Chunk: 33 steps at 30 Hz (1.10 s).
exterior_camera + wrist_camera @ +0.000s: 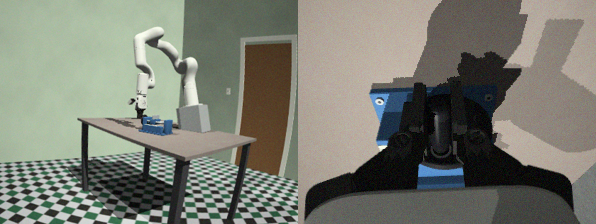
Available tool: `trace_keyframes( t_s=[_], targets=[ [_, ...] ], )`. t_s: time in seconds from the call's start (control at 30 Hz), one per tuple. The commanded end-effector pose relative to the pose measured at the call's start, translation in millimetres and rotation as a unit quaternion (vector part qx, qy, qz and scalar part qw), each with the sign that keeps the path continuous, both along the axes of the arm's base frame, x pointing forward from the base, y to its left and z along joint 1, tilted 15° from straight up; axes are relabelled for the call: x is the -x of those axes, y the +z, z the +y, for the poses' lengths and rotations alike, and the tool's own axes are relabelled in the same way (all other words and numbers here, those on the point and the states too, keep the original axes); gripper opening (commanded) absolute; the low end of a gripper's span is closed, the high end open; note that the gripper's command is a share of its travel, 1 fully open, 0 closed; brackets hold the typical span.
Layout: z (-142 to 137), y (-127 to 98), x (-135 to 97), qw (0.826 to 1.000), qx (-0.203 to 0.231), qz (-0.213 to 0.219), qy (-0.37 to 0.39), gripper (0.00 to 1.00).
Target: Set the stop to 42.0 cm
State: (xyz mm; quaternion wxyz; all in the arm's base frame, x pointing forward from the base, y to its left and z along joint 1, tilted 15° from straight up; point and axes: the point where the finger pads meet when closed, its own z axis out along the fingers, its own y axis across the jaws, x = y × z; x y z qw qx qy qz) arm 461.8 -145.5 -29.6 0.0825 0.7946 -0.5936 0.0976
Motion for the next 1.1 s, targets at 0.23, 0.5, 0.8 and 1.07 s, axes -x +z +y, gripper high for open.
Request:
trace_keyframes(
  t_s=[0.23,0.5,0.8,1.07],
  targets=[
    [2.0,-12.7,-19.2,1.0,0.0,0.0,0.0,0.06],
    [-0.4,-26.3,-23.5,1.0,0.0,0.0,0.0,0.06],
    [-4.4,-38.1,-21.3,1.0,0.0,0.0,0.0,0.06],
    [-7.1,-43.9,-17.5,1.0,0.0,0.0,0.0,0.06]
  ],
)
